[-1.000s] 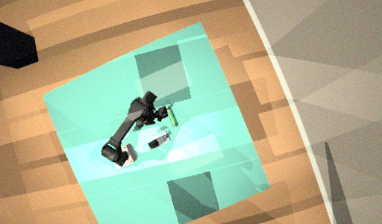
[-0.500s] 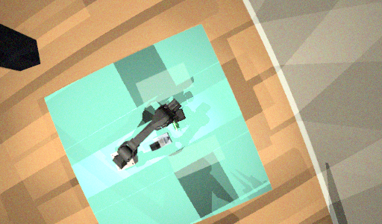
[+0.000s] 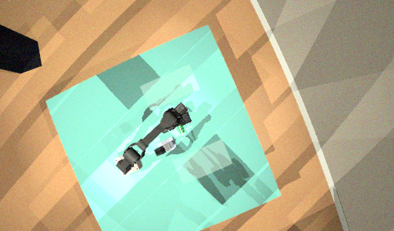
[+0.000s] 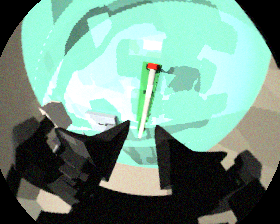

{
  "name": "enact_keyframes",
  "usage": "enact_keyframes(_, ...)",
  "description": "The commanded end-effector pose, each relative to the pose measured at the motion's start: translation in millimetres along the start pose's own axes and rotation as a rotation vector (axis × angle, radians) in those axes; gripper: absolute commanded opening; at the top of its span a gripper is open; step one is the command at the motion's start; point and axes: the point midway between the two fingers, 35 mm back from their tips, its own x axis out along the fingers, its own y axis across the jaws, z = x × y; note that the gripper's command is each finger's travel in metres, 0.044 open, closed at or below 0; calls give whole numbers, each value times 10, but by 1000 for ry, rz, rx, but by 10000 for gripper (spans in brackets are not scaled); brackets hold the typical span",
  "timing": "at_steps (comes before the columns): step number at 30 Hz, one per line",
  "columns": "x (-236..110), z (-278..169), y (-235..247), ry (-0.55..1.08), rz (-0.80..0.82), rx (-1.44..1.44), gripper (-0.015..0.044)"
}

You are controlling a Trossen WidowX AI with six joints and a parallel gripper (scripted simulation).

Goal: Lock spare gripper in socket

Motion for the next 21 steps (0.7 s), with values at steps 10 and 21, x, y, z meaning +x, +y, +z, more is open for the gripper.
enact_keyframes(10, 199, 70, -8, -4, -1, 0, 180)
enact_keyframes(21, 371, 121, -11, -4, -1, 0, 180)
